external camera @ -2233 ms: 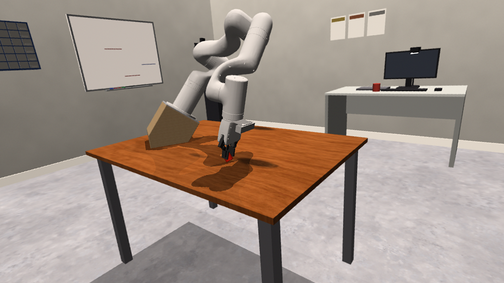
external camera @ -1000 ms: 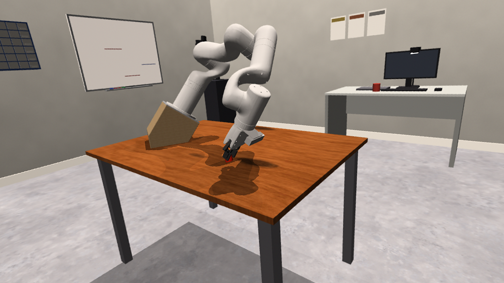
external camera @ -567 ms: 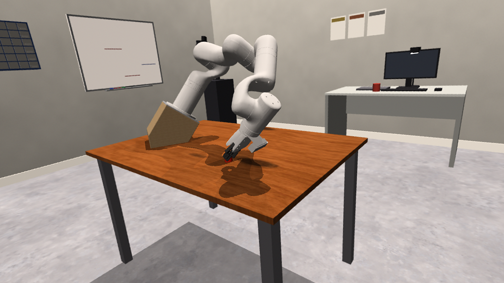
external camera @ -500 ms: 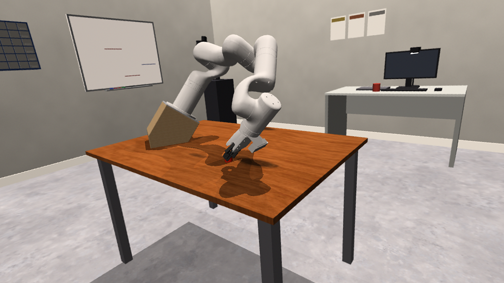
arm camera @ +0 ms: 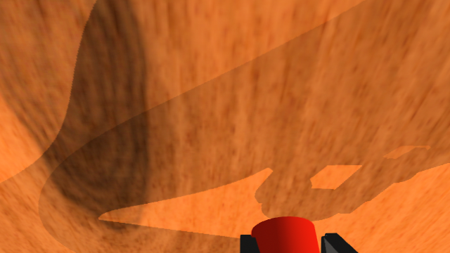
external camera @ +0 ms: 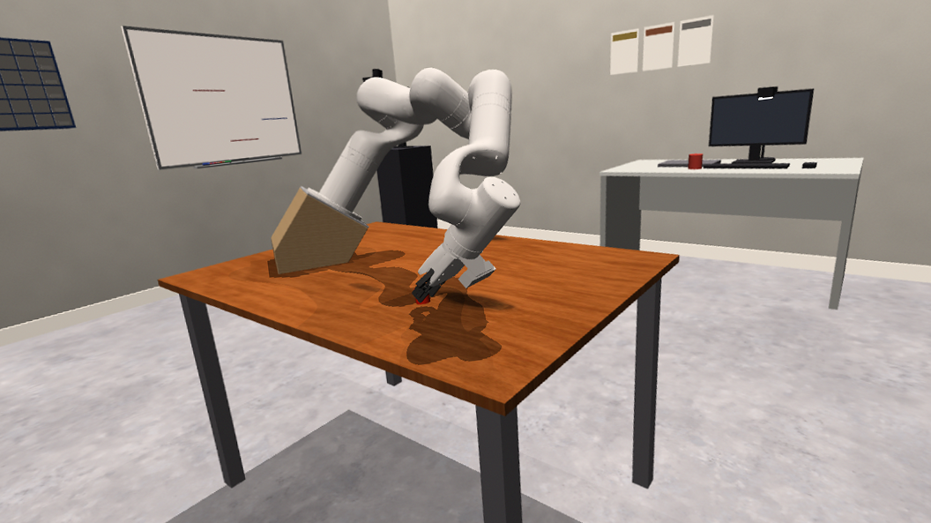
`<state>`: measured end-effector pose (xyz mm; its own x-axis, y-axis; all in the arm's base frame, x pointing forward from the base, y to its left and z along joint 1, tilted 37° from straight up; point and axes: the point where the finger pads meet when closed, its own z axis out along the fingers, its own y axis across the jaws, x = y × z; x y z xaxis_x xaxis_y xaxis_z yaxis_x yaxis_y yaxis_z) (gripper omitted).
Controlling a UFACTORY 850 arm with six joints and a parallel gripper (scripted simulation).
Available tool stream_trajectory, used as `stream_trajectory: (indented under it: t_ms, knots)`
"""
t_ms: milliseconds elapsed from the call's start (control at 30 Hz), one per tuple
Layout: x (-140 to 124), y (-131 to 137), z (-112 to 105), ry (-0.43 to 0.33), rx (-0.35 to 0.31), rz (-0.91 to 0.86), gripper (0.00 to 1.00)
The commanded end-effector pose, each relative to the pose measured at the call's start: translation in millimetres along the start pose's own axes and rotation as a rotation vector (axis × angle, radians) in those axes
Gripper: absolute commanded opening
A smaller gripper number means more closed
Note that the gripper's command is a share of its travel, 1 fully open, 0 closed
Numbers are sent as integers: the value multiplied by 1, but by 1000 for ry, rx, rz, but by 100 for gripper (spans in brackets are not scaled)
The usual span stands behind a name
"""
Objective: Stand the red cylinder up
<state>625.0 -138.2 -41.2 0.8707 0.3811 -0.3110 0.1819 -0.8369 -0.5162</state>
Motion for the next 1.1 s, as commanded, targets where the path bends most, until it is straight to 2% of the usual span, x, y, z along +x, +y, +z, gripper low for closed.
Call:
stream_trajectory:
  t_ms: [0,600,633,1067]
  knots:
    - [5,0,4,1,-1,0,34]
    - [8,0,7,1,-1,0,34]
    - [8,0,7,1,-1,0,100]
    - [8,0,7,1,-1,0,100]
